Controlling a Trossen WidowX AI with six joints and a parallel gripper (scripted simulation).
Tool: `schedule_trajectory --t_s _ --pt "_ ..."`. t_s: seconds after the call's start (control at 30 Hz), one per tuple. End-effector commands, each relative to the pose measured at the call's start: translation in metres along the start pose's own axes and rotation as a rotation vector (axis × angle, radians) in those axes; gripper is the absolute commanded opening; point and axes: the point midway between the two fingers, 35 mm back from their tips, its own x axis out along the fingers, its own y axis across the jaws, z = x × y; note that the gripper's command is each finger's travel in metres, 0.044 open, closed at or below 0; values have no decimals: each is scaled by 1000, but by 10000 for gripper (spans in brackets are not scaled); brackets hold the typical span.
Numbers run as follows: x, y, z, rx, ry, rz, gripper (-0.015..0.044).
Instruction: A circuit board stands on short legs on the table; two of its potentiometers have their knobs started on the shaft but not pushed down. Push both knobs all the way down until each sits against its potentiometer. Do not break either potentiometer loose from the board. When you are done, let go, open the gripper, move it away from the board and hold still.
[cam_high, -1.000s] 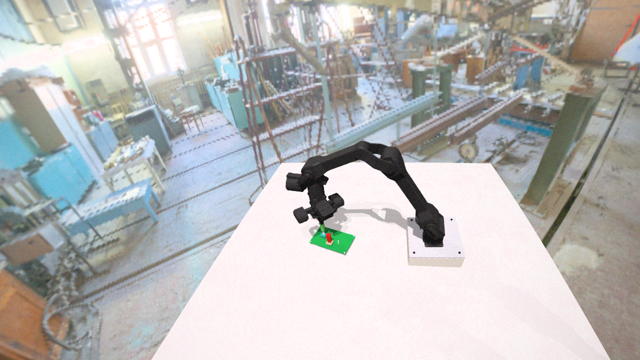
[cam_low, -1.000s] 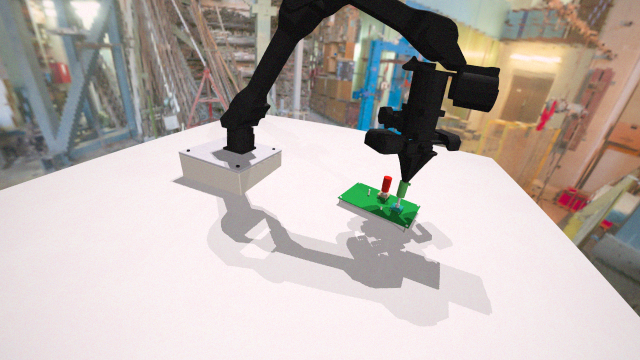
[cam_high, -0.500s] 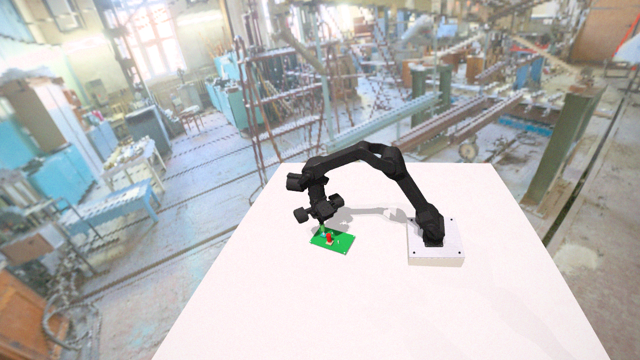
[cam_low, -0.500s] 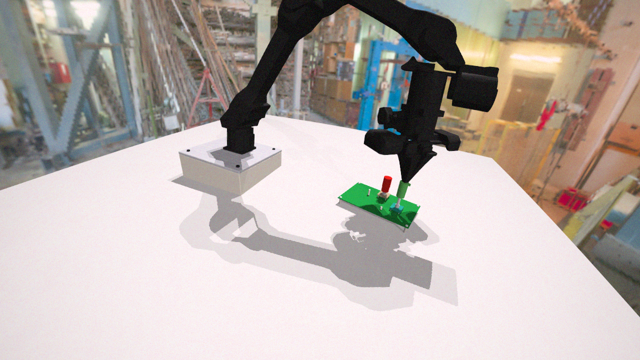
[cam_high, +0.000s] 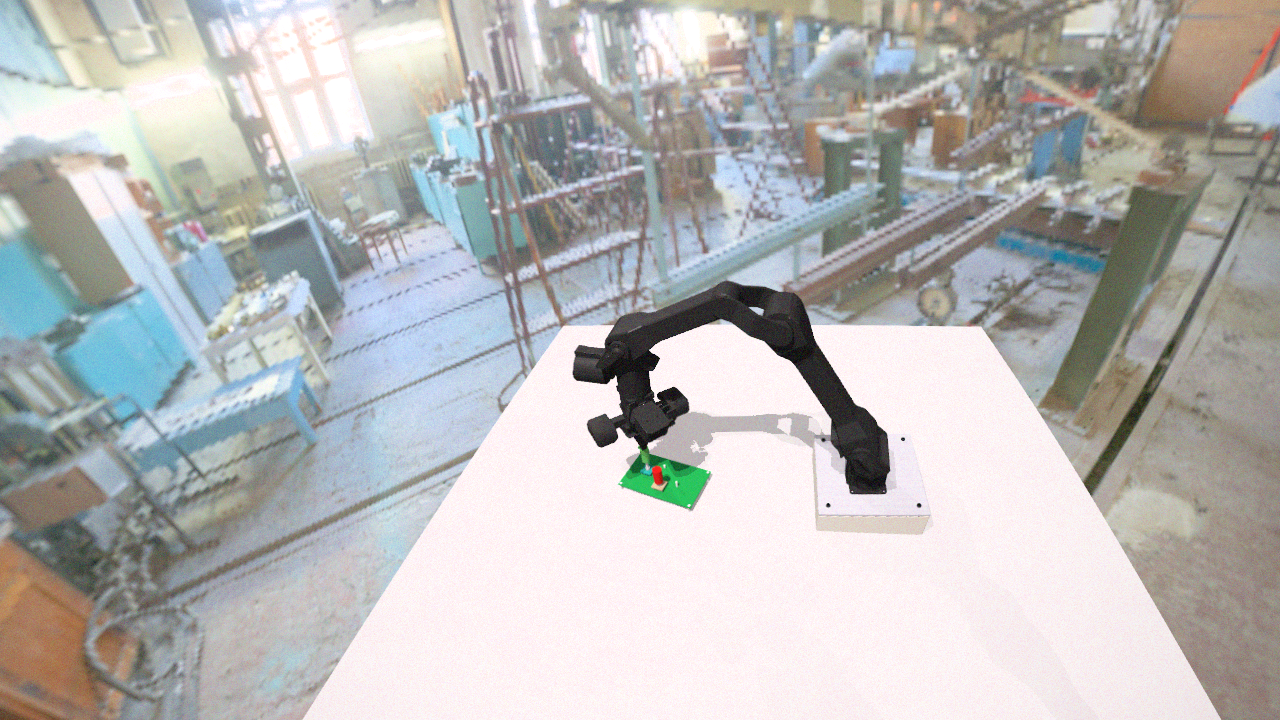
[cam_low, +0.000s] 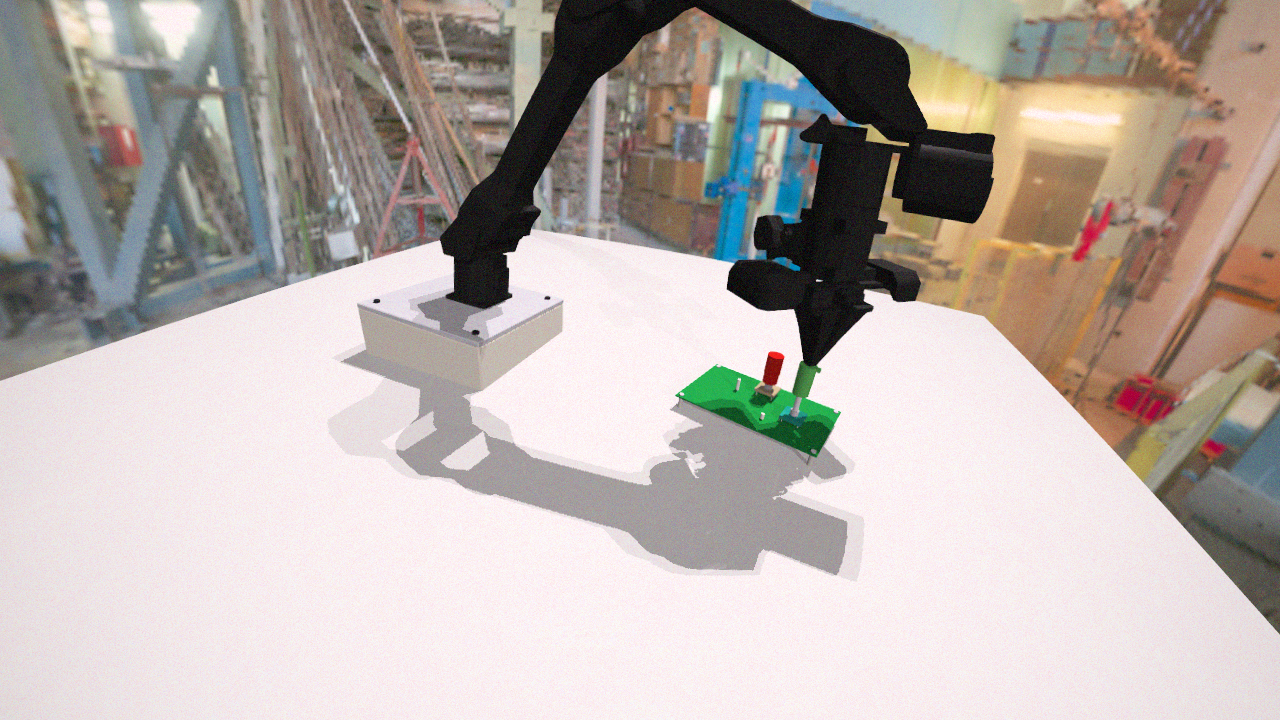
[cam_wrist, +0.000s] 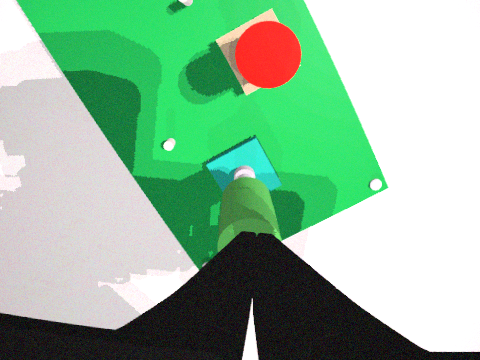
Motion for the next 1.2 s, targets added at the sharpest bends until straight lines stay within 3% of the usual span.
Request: schedule_trajectory --t_s 0.0,1.17 --pt "22 0 -1 2 -9 14 0" --pt "38 0 -1 2 -9 14 0"
